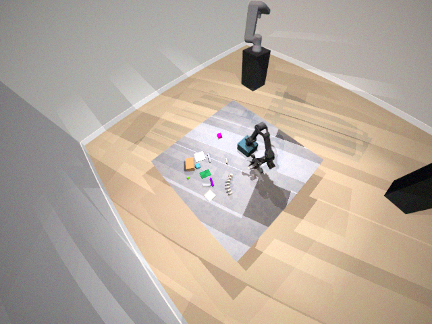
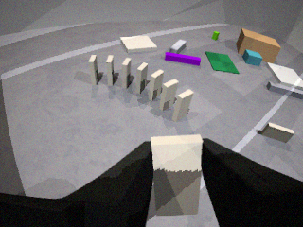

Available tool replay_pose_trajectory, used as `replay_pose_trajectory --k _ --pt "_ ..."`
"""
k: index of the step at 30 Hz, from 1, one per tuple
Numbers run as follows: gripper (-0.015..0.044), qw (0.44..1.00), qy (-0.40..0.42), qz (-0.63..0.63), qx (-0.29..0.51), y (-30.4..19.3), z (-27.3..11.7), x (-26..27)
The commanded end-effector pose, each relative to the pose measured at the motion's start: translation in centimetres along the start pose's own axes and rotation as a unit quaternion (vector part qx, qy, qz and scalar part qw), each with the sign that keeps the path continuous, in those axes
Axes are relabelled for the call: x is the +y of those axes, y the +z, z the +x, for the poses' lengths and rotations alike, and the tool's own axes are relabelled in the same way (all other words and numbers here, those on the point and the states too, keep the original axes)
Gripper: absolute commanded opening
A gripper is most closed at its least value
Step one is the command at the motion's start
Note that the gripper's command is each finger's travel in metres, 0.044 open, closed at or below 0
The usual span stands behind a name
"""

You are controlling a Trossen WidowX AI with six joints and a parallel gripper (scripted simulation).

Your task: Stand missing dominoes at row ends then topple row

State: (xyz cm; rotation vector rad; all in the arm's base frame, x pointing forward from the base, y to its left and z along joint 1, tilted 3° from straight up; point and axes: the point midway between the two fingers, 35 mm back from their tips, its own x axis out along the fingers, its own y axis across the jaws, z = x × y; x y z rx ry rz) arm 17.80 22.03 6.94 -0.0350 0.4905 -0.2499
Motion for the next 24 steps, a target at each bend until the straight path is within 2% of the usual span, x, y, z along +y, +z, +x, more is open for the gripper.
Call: replay_pose_trajectory --k 1,11,24 --pt "0.0107 0.998 0.022 0.012 -0.056 -0.1 -0.6 0.0" --pt "0.0107 0.974 0.112 0.057 -0.189 0.1 -3.1 0.4" --pt "0.0107 0.973 0.114 0.058 -0.191 0.1 -3.2 0.4"
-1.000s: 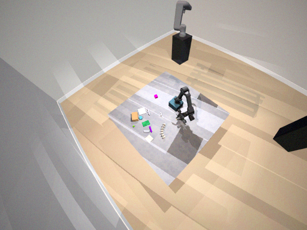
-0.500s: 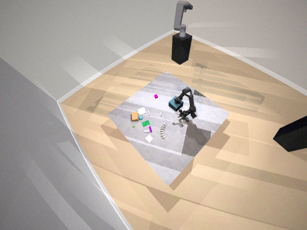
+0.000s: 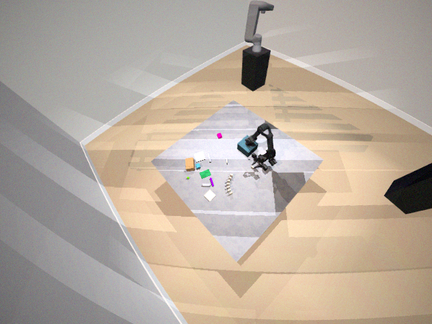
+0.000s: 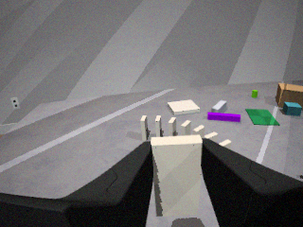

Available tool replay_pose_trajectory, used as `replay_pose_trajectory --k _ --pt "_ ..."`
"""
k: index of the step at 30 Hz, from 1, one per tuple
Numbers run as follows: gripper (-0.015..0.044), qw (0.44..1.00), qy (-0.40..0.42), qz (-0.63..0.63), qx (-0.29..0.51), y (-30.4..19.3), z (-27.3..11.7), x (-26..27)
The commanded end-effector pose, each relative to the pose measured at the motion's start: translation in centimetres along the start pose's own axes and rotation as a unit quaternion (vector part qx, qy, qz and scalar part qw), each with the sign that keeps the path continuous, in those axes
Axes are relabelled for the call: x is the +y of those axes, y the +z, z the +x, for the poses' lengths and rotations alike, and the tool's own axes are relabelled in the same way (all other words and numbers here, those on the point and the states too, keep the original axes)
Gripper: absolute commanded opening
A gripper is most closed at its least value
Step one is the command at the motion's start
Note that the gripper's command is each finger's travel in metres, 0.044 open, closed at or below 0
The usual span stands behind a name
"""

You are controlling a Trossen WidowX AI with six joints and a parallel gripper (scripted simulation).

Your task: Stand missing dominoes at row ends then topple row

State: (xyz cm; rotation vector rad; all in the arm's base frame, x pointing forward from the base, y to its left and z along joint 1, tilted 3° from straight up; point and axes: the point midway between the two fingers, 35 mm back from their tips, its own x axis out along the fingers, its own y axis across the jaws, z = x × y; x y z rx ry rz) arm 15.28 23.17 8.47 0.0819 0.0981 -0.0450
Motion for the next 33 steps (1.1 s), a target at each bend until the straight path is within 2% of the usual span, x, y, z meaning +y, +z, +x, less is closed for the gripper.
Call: replay_pose_trajectory --k 1,8,33 --pt "0.0107 1.000 0.001 0.002 -0.002 0.0 0.0 0.0" --pt "0.0107 1.000 0.001 0.002 -0.002 -0.3 0.0 0.1" --pt "0.0107 1.000 0.000 -0.001 0.000 -9.5 1.5 0.2"
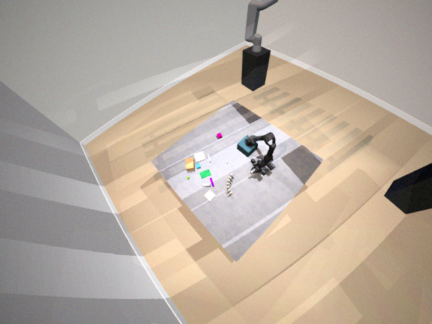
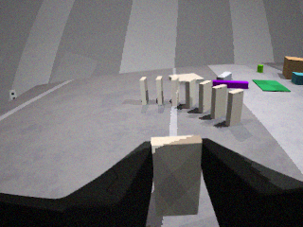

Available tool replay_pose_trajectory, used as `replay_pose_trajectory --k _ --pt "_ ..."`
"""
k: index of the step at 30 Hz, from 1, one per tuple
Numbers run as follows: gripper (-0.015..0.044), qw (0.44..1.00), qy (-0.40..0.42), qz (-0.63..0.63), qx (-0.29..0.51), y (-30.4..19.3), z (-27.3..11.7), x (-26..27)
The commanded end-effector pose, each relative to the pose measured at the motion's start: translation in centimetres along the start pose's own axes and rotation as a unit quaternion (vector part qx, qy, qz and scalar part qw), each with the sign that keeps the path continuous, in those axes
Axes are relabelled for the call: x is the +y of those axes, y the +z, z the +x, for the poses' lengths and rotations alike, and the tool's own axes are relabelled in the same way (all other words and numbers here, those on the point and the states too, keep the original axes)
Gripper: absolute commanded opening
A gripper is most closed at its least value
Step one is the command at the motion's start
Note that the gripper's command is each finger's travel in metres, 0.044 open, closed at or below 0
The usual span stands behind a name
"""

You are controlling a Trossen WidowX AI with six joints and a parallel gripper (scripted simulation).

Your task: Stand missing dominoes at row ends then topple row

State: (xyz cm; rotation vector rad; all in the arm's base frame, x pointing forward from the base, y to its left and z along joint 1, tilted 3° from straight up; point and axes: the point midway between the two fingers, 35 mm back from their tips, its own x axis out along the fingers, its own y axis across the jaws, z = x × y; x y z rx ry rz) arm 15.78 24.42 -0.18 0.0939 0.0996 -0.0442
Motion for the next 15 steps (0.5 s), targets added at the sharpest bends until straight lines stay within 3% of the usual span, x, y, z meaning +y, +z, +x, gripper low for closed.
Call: replay_pose_trajectory --k 1,15 --pt "0.0107 1.000 -0.001 -0.007 -0.001 -1.2 0.2 -0.4" --pt "0.0107 1.000 -0.001 -0.007 -0.001 -2.3 0.4 -0.7"
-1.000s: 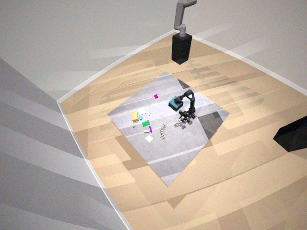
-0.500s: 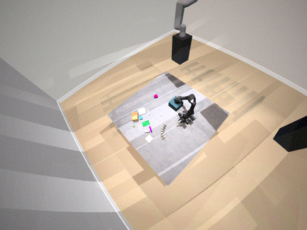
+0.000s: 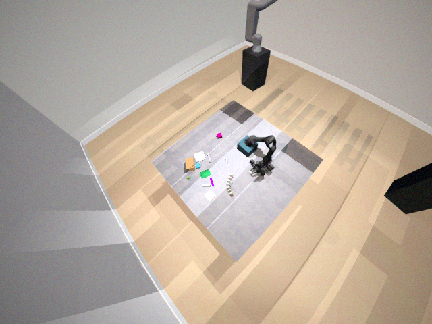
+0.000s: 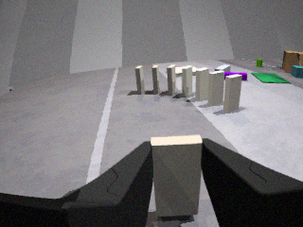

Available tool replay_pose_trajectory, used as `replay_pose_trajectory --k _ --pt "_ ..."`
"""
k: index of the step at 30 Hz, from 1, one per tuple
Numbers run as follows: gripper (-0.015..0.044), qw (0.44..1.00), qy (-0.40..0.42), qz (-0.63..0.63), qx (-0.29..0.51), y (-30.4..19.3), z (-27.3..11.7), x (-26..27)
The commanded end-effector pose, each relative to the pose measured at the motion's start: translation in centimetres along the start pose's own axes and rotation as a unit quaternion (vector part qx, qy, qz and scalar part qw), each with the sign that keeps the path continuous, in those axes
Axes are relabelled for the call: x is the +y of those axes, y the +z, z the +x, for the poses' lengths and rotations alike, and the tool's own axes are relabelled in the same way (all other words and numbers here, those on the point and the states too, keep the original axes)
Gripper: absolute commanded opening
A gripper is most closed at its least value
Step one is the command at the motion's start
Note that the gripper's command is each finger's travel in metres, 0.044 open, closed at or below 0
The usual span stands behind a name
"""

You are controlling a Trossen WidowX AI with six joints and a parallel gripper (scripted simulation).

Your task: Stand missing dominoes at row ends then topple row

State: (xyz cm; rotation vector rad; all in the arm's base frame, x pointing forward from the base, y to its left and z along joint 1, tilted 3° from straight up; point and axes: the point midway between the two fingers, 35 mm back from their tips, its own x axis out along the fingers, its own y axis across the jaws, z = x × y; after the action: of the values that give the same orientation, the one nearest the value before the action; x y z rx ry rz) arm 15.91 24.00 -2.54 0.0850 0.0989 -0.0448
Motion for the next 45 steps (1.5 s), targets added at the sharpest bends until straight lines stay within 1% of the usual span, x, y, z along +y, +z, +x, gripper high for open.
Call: replay_pose_trajectory --k 1,13,14,18,23,27,29,31,32,34,37,41,44,45 --pt "0.0107 1.000 0.000 -0.003 -0.001 0.0 0.0 0.0" --pt "0.0422 1.000 0.000 -0.003 -0.001 0.0 0.0 0.0" --pt "0.0440 1.000 0.000 -0.003 -0.001 0.0 0.0 0.0" --pt "0.0440 1.000 0.000 -0.002 -0.001 0.6 0.0 0.0" --pt "0.0440 1.000 0.000 0.000 0.000 4.8 -0.4 0.1" --pt "0.0440 1.000 0.000 0.000 0.000 5.0 -0.5 0.1" --pt "0.0440 1.000 -0.009 -0.007 0.017 4.7 -0.1 0.1" --pt "0.0440 0.997 -0.032 -0.028 0.071 4.1 0.8 0.1" --pt "0.0440 0.992 -0.046 -0.041 0.111 3.7 1.3 0.1" --pt "0.0440 0.973 -0.074 -0.065 0.208 3.2 2.5 0.0" --pt "0.0440 0.929 -0.094 -0.079 0.350 3.1 3.3 -0.2" --pt "0.0440 0.848 -0.076 -0.062 0.520 4.8 3.3 -0.2" --pt "0.0440 0.780 -0.030 -0.024 0.625 7.6 2.6 0.0" --pt "0.0440 0.761 -0.013 -0.011 0.649 8.5 2.3 0.1"
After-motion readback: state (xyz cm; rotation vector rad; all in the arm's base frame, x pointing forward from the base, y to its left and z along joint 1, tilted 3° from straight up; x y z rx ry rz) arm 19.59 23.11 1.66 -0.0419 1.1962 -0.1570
